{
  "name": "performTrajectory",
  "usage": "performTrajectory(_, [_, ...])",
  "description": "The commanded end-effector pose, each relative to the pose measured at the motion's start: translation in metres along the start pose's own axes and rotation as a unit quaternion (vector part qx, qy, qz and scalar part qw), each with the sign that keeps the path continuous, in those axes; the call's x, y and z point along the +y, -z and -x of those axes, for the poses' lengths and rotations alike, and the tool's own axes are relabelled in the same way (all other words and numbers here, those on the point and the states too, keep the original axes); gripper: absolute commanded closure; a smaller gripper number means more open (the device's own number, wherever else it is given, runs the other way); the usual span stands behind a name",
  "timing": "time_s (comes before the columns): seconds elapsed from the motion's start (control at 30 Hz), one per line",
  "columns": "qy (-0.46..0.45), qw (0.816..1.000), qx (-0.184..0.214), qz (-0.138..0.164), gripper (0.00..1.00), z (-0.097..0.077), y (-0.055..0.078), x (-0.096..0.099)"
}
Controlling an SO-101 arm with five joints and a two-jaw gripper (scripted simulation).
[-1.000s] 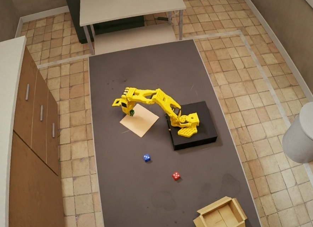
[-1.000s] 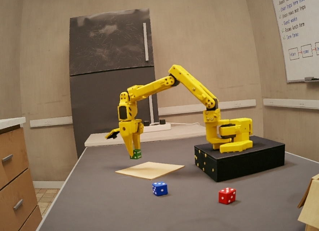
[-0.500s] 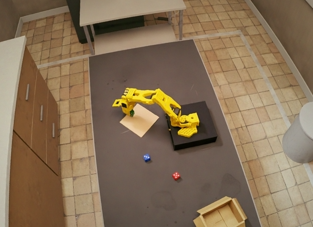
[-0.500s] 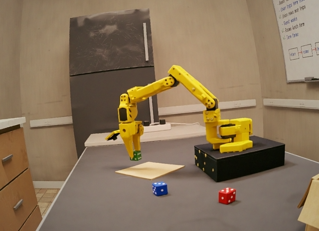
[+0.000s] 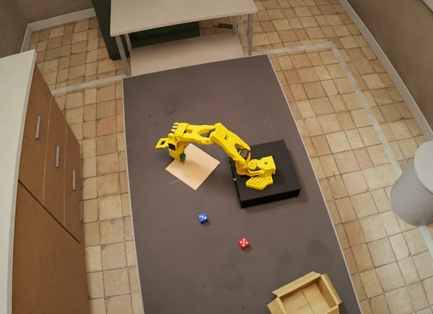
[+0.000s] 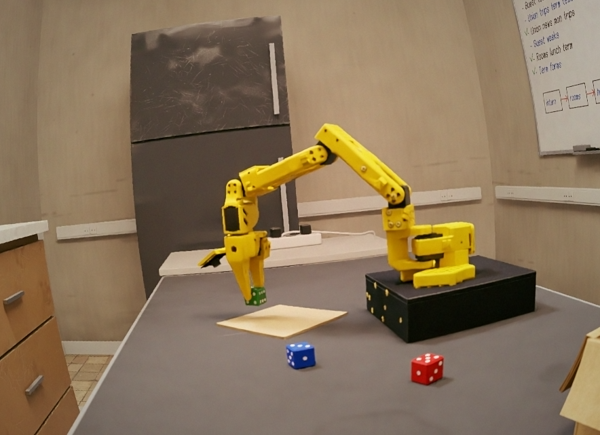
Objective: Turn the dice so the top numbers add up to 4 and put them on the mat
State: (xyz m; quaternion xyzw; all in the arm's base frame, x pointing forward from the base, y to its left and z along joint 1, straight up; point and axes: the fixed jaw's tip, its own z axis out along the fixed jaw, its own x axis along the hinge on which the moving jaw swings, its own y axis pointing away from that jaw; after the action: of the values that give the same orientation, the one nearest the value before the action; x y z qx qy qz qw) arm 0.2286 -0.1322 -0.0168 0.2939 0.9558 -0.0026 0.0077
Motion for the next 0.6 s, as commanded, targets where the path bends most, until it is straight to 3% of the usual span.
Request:
performTrajectory(0.0, [-0.001,1.000,0.014,0.000,1.00,-0.0049,-0.0080,-0.0017])
performTrajectory(0.57, [-0.001,1.000,0.014,0.000,1.00,-0.0050,-0.0140,-0.0017])
